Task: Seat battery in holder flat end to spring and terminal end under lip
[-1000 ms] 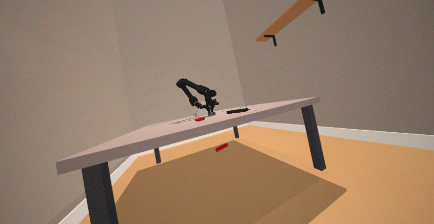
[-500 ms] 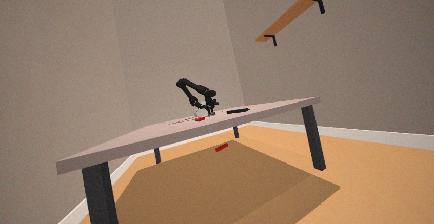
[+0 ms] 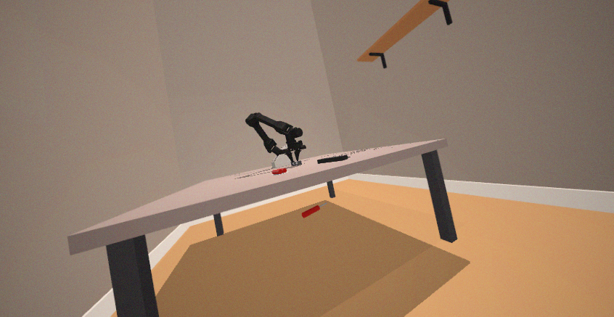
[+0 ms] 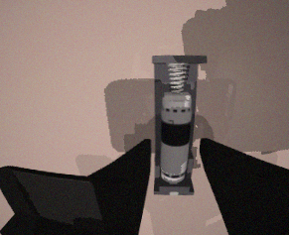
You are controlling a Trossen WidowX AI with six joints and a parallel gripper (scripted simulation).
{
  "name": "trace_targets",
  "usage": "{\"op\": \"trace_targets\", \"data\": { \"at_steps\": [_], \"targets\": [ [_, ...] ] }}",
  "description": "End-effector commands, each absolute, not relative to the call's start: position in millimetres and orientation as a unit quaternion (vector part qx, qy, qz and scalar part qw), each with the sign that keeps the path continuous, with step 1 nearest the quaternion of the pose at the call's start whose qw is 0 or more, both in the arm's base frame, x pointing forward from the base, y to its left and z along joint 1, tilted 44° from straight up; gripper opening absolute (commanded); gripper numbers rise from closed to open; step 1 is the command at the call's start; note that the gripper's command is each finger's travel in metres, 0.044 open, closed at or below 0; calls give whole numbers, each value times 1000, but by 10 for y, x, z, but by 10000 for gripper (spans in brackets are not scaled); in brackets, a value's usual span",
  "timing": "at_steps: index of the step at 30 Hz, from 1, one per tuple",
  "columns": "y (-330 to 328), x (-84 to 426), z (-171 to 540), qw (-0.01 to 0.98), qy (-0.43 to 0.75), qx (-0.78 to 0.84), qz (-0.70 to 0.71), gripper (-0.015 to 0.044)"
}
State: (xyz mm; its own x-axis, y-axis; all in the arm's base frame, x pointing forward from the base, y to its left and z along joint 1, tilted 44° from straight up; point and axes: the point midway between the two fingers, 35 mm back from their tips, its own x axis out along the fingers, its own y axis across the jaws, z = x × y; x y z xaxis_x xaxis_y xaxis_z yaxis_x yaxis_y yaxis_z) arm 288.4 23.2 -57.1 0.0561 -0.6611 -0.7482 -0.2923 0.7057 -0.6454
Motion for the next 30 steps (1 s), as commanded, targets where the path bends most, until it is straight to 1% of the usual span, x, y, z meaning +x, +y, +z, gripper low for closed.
{"op": "trace_targets", "data": {
  "at_steps": [1, 7, 9, 10, 30],
  "targets": [
    [276, 2883, -531, 634, 672, -355, -145, 213],
    [689, 2824, -94, 636, 673, -350, -144, 371],
    [734, 2810, -39, 636, 673, -350, -145, 423],
    [741, 2816, -45, 636, 673, -350, -145, 440],
    [745, 2821, -48, 636, 673, -350, -145, 440]
  ]
}}
